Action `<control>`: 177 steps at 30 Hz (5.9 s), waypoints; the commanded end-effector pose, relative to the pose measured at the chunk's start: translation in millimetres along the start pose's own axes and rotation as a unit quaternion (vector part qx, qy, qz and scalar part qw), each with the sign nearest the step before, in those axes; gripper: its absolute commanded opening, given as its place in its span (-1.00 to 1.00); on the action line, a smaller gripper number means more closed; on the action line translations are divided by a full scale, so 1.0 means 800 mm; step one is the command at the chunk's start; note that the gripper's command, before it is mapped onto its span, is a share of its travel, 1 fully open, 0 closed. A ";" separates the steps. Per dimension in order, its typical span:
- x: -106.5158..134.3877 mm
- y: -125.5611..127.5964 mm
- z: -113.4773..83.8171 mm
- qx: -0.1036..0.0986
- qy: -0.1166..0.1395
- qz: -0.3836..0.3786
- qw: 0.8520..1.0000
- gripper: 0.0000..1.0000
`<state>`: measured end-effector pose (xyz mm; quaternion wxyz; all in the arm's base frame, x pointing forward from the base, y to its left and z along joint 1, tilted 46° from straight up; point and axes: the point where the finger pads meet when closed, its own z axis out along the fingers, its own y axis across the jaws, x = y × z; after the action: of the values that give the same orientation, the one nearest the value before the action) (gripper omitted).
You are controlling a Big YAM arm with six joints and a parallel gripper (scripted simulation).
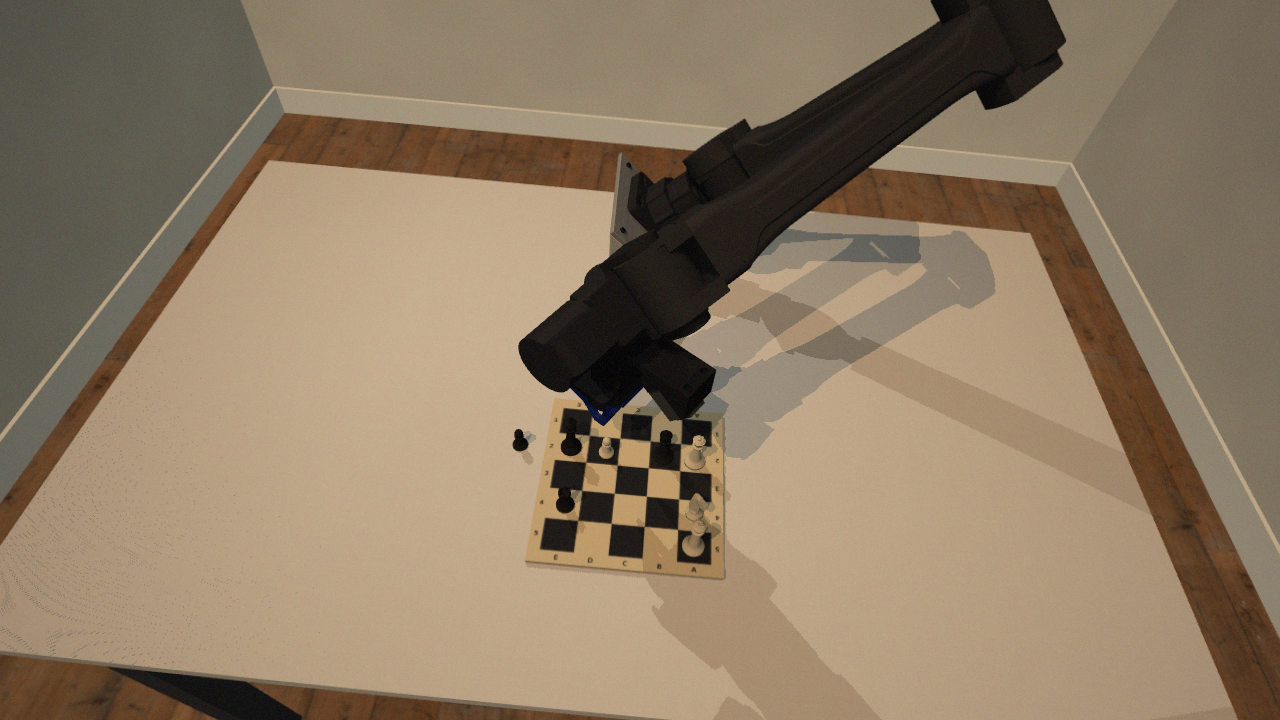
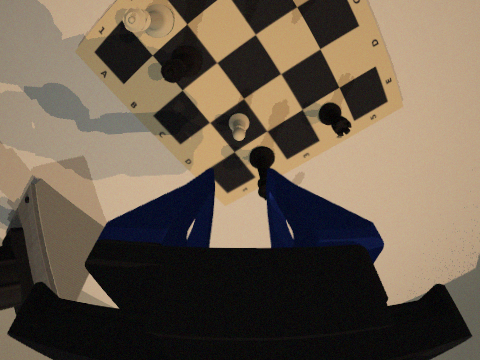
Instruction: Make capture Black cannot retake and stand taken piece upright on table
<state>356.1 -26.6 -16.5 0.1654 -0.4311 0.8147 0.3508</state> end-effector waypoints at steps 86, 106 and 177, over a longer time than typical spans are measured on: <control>0.002 -0.002 0.066 -0.004 -0.003 0.004 1.000 -0.37; 0.011 -0.006 0.060 0.002 -0.004 0.003 1.000 -0.37; 0.011 -0.014 0.054 0.009 -0.006 0.000 1.000 -0.37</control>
<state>349.1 5.6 -53.5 0.1651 -0.4297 0.8142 0.3539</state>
